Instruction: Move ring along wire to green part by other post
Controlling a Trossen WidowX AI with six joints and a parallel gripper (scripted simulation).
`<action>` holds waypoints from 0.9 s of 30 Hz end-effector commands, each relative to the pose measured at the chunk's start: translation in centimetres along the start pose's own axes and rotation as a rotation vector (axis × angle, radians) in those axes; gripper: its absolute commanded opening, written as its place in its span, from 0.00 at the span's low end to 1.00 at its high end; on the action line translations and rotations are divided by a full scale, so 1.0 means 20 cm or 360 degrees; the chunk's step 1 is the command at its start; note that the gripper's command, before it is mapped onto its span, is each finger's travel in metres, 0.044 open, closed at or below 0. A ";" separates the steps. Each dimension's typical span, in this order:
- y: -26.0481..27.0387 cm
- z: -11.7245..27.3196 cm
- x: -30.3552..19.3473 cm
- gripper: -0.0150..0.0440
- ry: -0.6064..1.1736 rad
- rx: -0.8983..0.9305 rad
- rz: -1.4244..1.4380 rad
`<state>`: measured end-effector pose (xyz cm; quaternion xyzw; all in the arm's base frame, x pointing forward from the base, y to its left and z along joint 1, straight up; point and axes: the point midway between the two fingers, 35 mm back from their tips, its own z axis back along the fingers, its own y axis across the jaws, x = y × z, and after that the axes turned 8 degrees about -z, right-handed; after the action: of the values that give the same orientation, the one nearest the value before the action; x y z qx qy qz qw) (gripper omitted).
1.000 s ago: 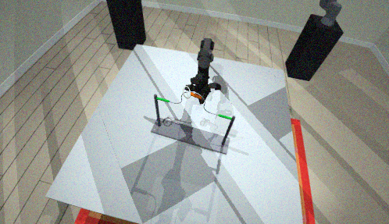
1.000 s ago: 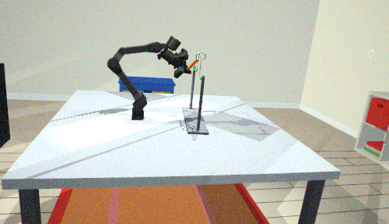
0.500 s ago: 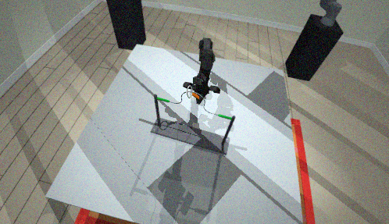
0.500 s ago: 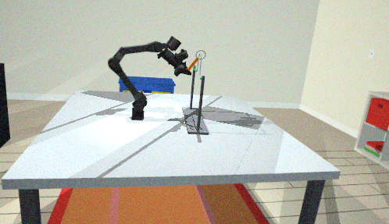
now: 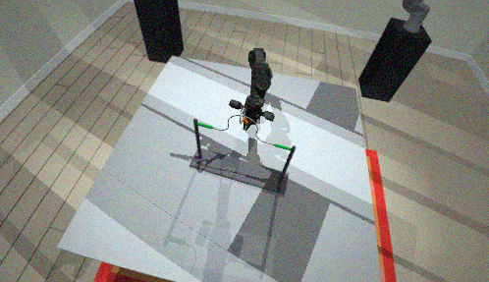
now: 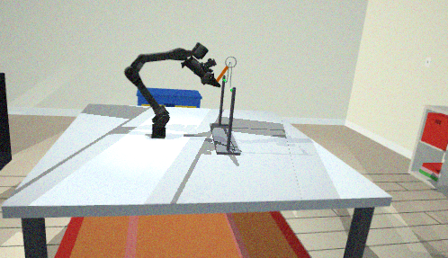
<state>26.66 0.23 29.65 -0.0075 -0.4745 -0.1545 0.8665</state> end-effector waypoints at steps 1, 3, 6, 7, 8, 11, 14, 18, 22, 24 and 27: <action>-0.02 0.00 0.00 0.00 -0.0023 -0.0072 0.0112; -0.03 0.00 0.00 0.00 -0.0034 -0.0101 0.0157; -0.04 0.00 0.01 0.00 -0.0050 -0.0146 0.0225; -0.05 -0.01 0.01 0.00 -0.0055 -0.0160 0.0248; -0.05 -0.01 0.01 0.00 -0.0061 -0.0175 0.0271; -0.06 -0.01 0.01 0.00 -0.0077 -0.0220 0.0339; -0.08 -0.01 0.02 0.00 -0.0093 -0.0264 0.0407; -0.09 0.00 0.02 0.00 -0.0115 -0.0324 0.0499; -0.11 0.00 0.03 0.00 -0.0136 -0.0383 0.0590; -0.12 0.00 0.04 0.00 -0.0147 -0.0413 0.0636; -0.13 0.00 0.04 0.00 -0.0163 -0.0457 0.0705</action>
<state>26.44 -2.16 29.95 -0.2135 -0.4796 -0.0425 0.8500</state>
